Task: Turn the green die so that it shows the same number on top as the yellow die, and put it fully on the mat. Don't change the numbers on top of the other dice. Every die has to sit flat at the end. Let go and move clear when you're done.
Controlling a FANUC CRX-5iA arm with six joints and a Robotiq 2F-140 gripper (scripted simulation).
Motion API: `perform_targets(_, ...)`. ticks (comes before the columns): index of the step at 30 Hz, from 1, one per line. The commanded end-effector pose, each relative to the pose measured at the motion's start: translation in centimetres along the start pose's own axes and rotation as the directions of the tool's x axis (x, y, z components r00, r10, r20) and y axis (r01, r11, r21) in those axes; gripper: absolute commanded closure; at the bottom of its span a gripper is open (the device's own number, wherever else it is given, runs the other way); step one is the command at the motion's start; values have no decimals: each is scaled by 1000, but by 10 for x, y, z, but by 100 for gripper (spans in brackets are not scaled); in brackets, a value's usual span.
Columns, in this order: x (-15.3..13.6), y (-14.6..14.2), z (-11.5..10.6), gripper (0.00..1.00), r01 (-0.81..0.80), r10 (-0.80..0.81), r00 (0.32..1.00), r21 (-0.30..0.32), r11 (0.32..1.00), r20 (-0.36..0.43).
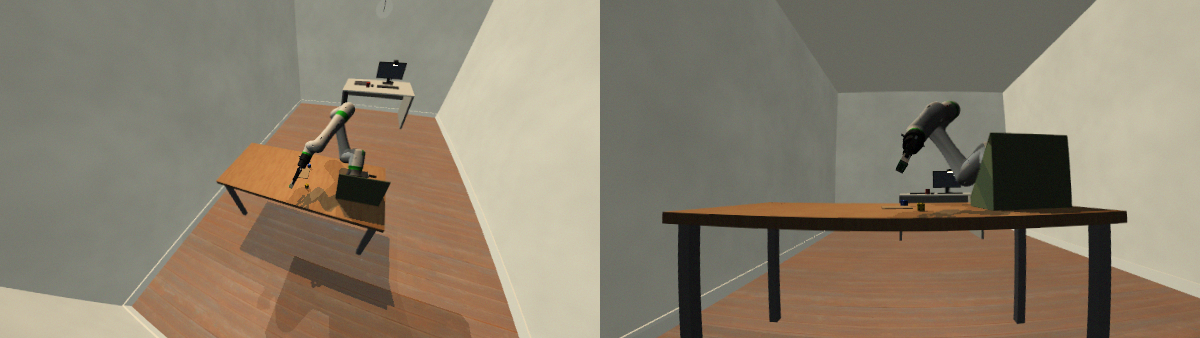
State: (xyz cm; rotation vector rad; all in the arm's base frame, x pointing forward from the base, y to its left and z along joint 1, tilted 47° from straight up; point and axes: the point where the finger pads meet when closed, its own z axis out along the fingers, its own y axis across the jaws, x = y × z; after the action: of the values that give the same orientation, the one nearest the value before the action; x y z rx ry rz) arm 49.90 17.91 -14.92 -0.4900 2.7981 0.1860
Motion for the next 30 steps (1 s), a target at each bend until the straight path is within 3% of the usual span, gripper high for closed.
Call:
perform_targets(1, -23, 12, 5, 84, 40, -32, 986, -47, 998, 163)
perform_targets(8, -50, 0, -7, 84, 66, -65, 937, 10, 998, 343)
perform_targets(13, -58, -10, -15, 84, 68, -82, 913, 49, 997, 399)
perform_targets(15, -64, -24, -25, 84, 63, -104, 885, 104, 993, 455)
perform_targets(23, -69, -53, -47, 84, 43, -153, 838, 216, 975, 524)
perform_targets(28, -67, -82, -68, 84, 15, -204, 805, 324, 946, 558)
perform_targets(30, -67, -82, -68, 84, 15, -204, 805, 324, 946, 558)
